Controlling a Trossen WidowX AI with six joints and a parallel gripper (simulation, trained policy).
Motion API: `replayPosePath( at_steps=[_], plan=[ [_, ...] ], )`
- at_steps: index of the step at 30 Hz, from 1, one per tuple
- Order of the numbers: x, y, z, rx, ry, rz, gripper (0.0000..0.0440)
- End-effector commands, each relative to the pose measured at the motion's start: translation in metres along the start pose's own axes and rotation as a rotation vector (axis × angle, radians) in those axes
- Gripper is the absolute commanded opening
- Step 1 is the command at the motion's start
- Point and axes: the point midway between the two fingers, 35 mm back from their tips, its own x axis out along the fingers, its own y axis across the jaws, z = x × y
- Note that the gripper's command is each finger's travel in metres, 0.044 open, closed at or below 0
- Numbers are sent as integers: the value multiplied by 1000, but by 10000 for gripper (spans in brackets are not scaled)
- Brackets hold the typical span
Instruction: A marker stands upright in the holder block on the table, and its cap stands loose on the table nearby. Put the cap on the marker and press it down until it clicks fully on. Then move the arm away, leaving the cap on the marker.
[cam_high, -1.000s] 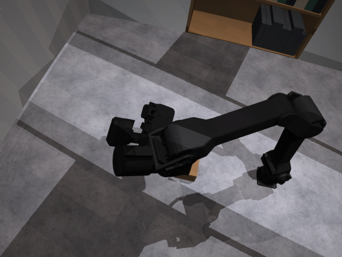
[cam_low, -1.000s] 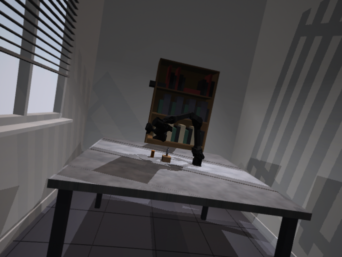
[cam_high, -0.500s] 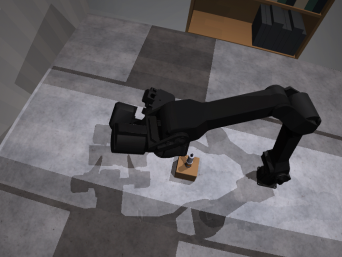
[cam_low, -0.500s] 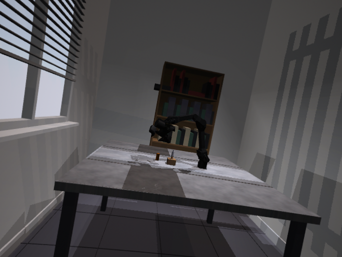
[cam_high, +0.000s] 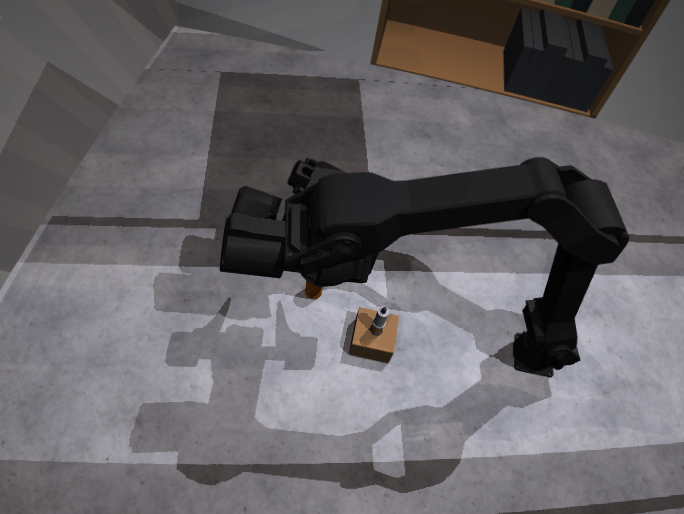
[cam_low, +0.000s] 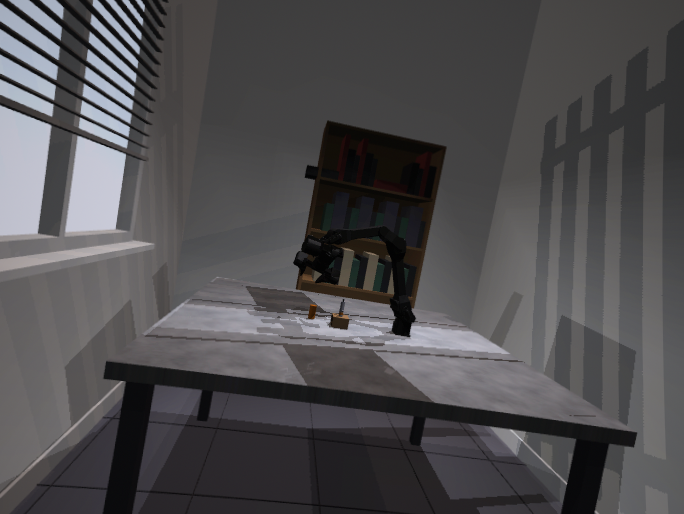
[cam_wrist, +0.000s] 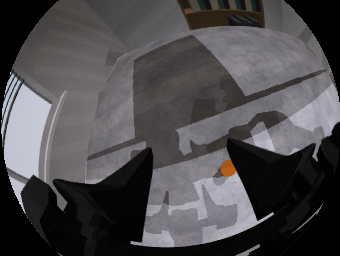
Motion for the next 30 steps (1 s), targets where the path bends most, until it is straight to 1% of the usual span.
replayPosePath(
  at_steps=[1, 14, 30],
  plan=[
    [9, -3, 1, 12, 24, -45, 324],
    [27, -15, -1, 34, 96, -152, 322],
    [43, -29, -11, 48, 206, -272, 318]
  ],
)
